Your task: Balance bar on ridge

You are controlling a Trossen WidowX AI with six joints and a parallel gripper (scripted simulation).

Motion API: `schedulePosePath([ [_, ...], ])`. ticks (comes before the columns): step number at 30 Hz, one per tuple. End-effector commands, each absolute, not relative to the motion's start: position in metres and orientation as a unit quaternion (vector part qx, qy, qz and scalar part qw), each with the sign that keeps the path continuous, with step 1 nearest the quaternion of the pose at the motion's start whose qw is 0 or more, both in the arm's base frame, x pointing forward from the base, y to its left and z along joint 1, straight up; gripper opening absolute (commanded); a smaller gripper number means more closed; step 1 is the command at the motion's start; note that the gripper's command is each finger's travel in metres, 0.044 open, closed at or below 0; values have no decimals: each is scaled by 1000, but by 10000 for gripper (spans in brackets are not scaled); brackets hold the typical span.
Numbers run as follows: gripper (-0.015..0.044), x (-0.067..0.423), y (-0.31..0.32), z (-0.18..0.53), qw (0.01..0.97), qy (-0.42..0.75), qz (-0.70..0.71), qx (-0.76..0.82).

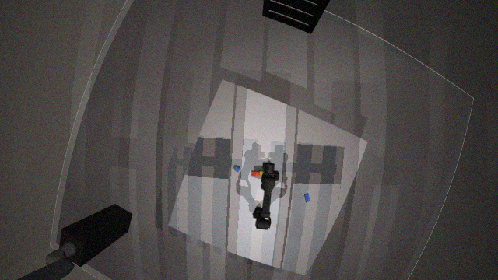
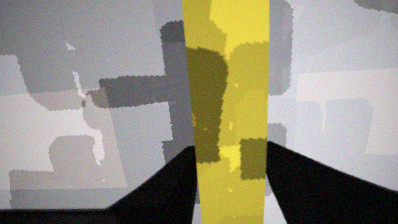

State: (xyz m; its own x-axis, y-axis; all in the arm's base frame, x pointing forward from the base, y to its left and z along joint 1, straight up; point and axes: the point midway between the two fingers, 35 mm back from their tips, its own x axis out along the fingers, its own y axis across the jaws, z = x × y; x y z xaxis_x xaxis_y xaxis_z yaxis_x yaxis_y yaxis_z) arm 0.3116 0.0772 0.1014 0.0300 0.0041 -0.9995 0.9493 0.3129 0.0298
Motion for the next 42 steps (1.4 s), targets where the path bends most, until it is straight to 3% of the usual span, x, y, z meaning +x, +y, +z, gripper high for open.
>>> schedulePosePath([
  [1, 168, 312, 77, 101, 581, 565, -407, 422],
  [39, 185, 312, 77, 101, 581, 565, -407, 422],
  [42, 264, 312, 77, 101, 581, 565, -407, 422],
])
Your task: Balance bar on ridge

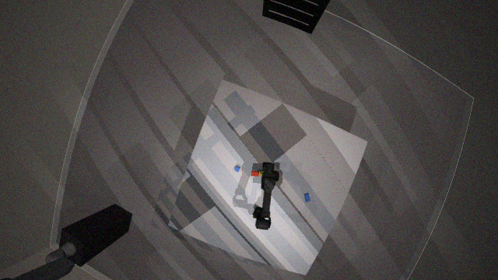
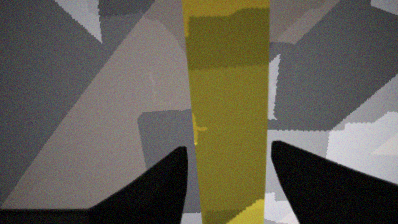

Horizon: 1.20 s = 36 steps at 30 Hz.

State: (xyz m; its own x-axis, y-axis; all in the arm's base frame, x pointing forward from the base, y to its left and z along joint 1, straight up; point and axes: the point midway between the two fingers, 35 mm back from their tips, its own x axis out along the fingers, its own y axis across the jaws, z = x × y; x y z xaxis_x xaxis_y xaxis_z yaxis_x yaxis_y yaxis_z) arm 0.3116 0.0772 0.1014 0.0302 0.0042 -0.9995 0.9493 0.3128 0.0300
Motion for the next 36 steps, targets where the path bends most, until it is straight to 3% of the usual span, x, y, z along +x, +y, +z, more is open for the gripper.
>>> schedulePosePath([
  [1, 290, 312, 77, 101, 581, 565, -407, 422],
  [7, 440, 312, 77, 101, 581, 565, -407, 422],
  [11, 440, 313, 78, 110, 581, 565, -407, 422],
  [19, 440, 309, 77, 199, 581, 565, -407, 422],
  [36, 440, 309, 77, 201, 581, 565, -407, 422],
])
